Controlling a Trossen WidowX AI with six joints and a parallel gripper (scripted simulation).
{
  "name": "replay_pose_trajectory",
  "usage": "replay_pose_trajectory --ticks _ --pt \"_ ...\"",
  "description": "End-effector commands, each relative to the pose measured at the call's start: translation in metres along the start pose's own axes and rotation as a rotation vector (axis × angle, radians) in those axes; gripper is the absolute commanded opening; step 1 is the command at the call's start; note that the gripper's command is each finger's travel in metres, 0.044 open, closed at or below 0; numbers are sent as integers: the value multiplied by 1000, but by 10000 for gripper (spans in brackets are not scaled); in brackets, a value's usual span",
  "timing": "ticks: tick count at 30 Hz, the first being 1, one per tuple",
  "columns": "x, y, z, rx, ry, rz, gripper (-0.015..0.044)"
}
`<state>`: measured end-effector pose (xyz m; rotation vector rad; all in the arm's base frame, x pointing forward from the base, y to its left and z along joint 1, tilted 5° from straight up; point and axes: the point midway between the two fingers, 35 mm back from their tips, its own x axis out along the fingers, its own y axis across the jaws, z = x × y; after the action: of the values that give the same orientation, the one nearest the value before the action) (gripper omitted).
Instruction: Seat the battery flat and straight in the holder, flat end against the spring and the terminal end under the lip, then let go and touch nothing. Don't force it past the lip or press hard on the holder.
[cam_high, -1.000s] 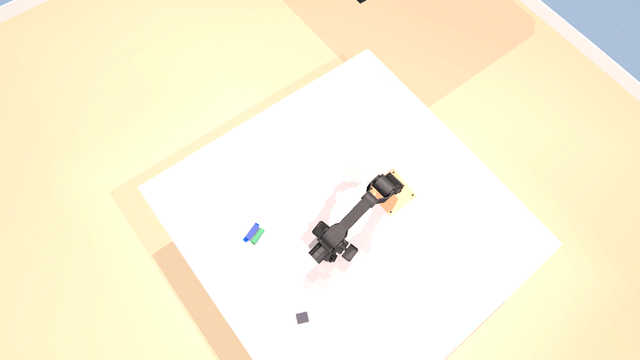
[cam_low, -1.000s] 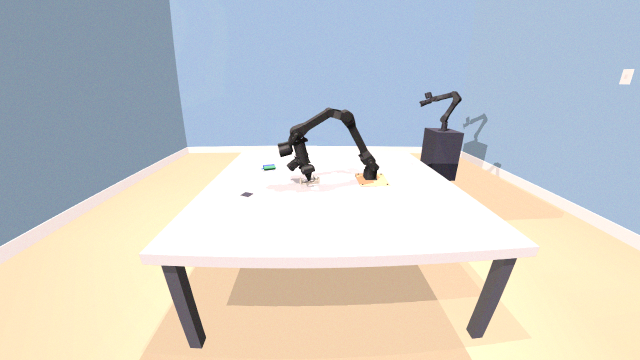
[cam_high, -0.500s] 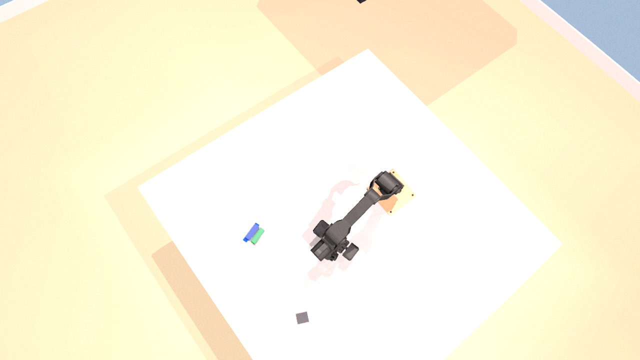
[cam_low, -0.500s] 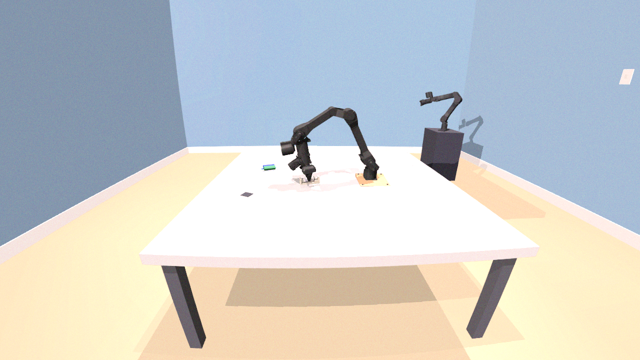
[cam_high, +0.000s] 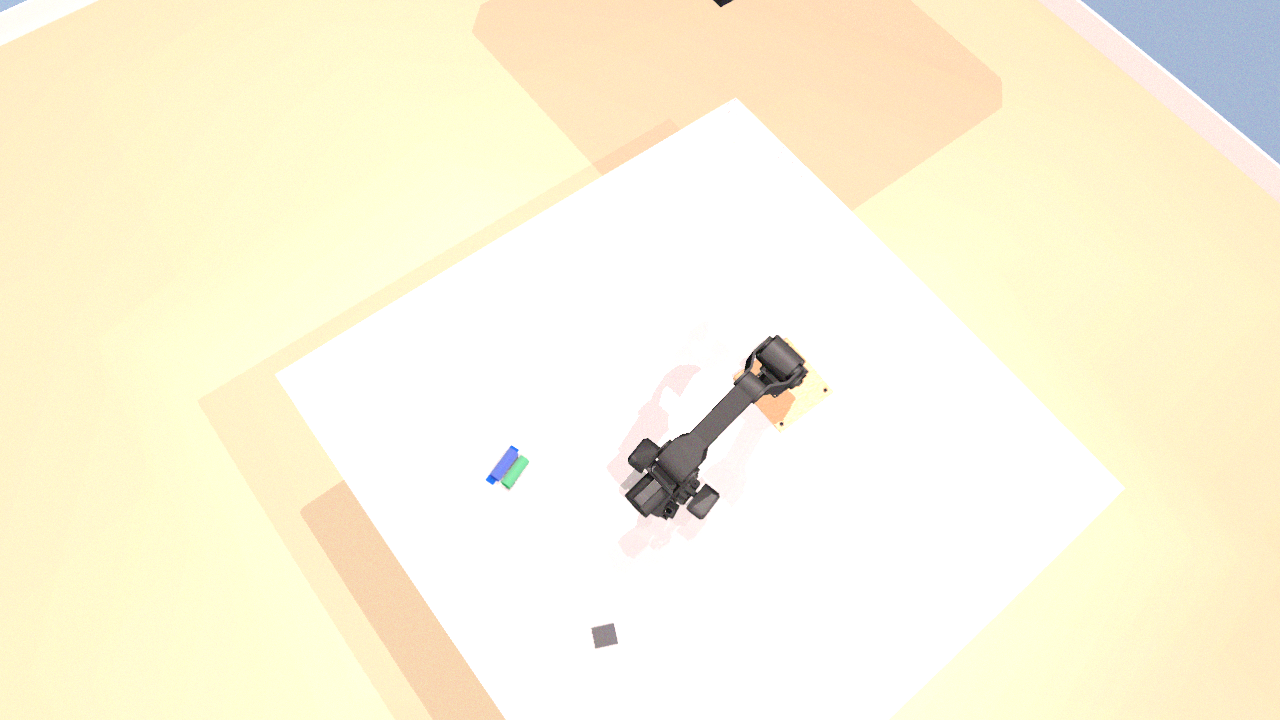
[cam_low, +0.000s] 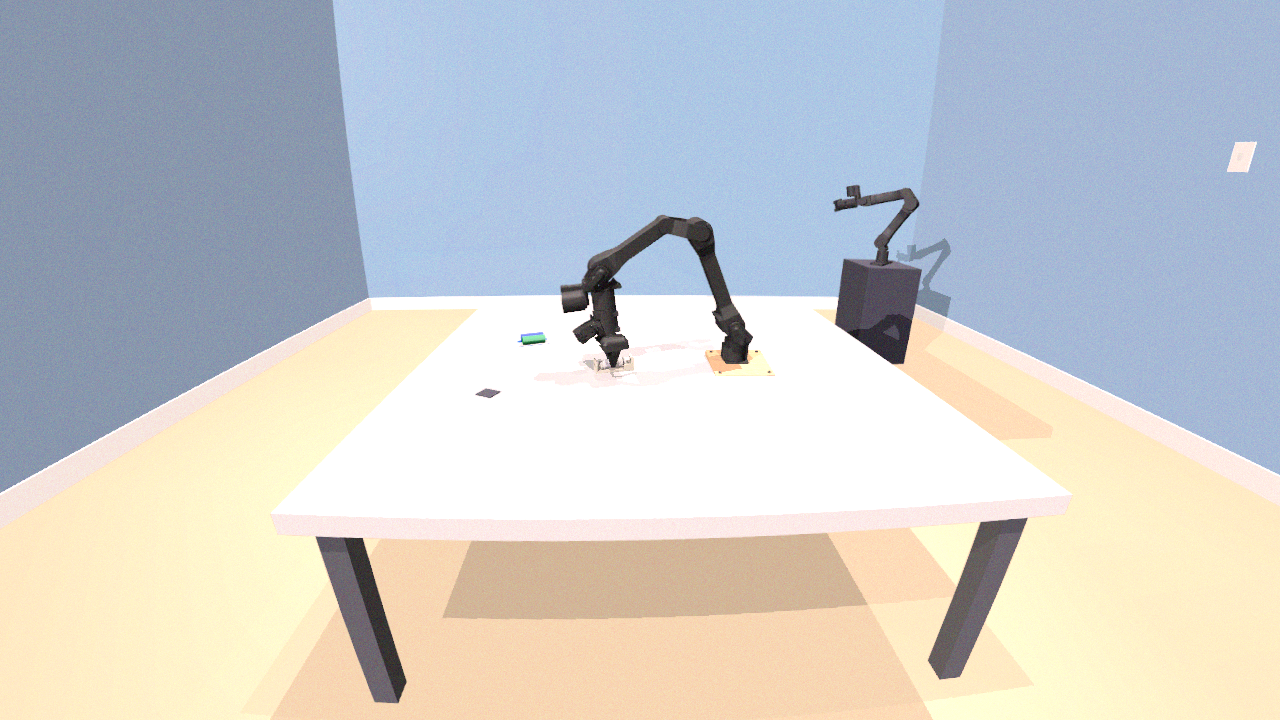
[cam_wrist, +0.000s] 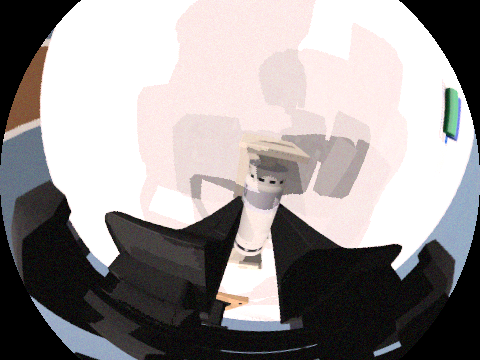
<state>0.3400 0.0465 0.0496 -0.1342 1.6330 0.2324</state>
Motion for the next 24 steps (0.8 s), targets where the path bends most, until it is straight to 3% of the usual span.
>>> replay_pose_trajectory --ticks 1,24 --pt "0 1 1 4 -31 3 79" --pt "3 1 -10 3 -63 0 79"
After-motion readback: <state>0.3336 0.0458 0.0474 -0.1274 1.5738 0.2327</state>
